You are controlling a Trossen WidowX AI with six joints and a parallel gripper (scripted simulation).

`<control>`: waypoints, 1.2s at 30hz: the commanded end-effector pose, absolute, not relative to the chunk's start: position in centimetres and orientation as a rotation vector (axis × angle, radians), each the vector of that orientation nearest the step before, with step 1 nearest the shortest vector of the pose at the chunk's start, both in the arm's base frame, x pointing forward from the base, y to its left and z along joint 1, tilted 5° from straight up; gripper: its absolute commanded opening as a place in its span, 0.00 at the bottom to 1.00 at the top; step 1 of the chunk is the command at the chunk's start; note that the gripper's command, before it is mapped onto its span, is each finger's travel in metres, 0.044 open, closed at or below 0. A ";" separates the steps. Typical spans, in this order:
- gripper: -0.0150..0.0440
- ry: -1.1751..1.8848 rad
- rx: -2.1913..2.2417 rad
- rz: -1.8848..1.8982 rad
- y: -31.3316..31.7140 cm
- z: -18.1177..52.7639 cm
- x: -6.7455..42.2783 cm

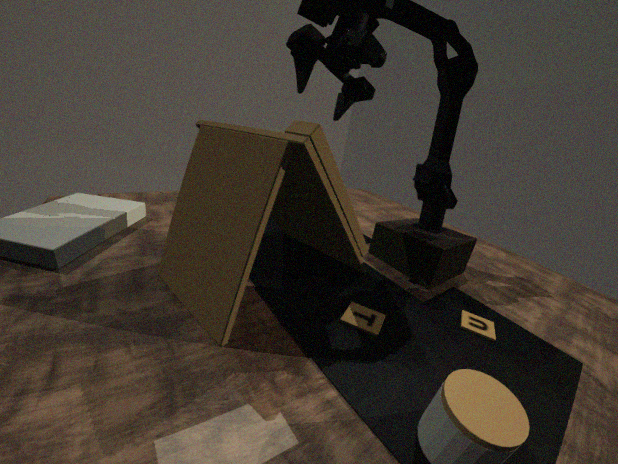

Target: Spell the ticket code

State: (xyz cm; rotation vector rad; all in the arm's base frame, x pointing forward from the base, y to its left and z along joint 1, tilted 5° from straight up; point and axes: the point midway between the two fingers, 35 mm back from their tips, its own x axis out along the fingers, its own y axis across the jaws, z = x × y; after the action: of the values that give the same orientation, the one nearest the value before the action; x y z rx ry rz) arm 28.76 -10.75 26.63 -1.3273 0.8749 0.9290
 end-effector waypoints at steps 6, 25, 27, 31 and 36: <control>1.00 0.713 -1.580 0.998 -10.7 29.4 27.1; 0.83 0.829 -1.209 0.864 -6.1 26.7 30.5; 0.83 0.868 -1.082 0.817 -4.2 25.7 31.5; 0.83 0.931 -0.883 0.758 -1.0 23.7 32.3; 0.83 0.994 -0.722 0.705 1.5 22.0 32.6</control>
State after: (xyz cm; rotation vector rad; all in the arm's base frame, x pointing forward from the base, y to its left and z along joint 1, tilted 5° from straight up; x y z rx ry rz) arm 31.51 -3.63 25.80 -1.0454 0.8636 0.7992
